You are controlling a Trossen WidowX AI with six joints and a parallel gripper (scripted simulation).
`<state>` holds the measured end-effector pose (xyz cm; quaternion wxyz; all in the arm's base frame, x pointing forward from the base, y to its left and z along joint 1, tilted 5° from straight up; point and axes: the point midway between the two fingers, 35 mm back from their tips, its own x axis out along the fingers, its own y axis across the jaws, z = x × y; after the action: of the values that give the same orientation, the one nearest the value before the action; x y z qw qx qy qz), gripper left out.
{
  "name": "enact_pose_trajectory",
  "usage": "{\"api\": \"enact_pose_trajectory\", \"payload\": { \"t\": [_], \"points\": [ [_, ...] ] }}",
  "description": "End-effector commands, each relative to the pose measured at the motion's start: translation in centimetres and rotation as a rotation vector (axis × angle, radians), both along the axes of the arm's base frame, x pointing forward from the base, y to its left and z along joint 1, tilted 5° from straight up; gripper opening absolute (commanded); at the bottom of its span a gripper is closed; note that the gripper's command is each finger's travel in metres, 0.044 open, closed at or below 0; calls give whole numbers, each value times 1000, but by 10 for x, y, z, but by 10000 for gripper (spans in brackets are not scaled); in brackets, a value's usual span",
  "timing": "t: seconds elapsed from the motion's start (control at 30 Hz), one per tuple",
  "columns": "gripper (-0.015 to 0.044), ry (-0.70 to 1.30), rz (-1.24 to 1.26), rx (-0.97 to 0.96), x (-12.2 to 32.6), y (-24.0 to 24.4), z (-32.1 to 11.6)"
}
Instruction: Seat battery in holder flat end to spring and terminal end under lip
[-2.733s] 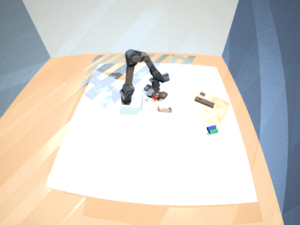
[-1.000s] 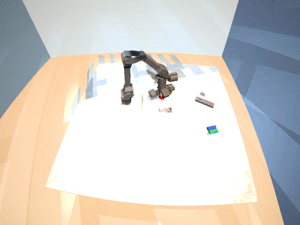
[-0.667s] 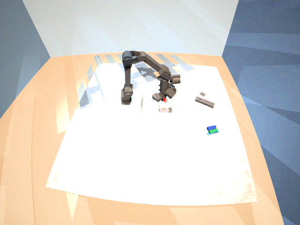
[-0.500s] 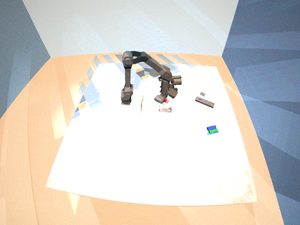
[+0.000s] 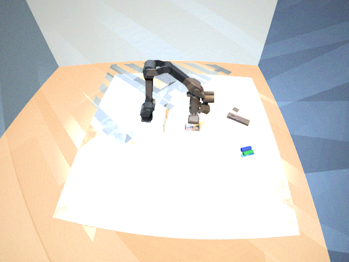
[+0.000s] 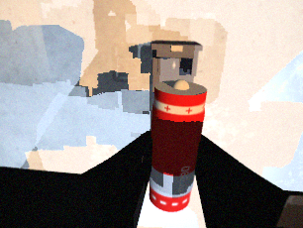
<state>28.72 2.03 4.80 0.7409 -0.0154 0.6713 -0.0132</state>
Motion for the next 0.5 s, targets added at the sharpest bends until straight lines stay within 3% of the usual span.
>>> {"api": "enact_pose_trajectory", "payload": {
  "t": [0.0,0.47],
  "points": [
    [83,-7,19,-1,1,-1,-1],
    [83,-186,19,2,10,-1,-31]
  ]
}}
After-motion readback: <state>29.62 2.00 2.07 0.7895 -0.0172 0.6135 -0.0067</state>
